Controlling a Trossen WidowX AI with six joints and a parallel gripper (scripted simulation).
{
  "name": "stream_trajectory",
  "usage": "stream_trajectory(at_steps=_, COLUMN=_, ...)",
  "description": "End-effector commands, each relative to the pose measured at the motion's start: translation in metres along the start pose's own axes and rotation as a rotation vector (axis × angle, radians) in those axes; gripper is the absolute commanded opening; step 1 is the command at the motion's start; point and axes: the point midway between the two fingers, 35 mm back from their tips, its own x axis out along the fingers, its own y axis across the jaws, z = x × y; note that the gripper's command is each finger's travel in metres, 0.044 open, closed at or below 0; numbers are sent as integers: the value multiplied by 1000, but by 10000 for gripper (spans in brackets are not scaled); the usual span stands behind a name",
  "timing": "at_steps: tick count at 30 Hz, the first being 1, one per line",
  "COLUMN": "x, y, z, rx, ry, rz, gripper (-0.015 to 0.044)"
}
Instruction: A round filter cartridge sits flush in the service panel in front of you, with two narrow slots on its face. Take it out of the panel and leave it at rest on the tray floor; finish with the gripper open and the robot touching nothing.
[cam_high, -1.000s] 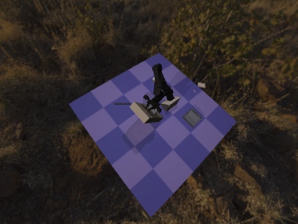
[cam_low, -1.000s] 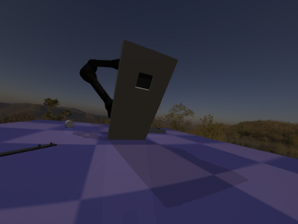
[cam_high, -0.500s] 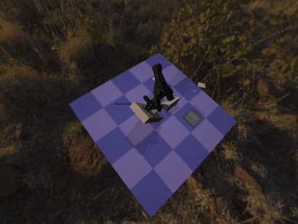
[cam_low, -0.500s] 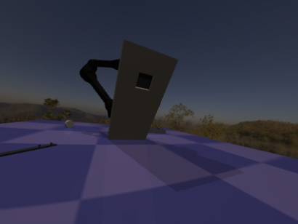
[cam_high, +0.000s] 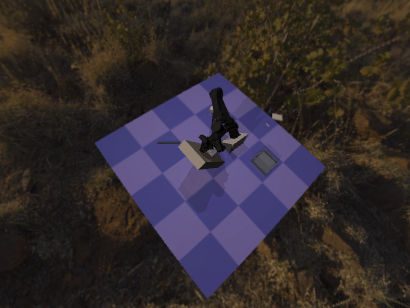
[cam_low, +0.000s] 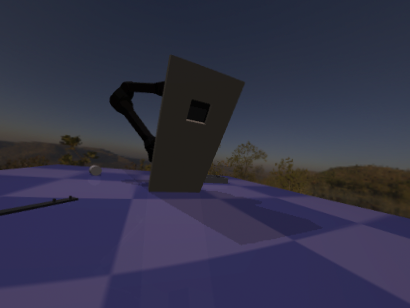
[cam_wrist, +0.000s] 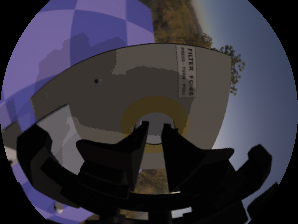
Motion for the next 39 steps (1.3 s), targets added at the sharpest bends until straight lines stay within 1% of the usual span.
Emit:
stream_trajectory(at_steps=1, x=8, y=0, z=-1, rx=-138, ry=0, rz=12, gripper=0)
stream_trajectory(at_steps=4, x=8, y=0, z=-1, rx=-232, ry=-1, rz=12, gripper=0)
stream_trajectory(at_steps=11, x=9, y=0, z=-1, rx=-122, ry=0, rz=12, gripper=0)
stream_trajectory(at_steps=39, x=9, y=0, z=-1, rx=-122, ry=0, rz=12, gripper=0)
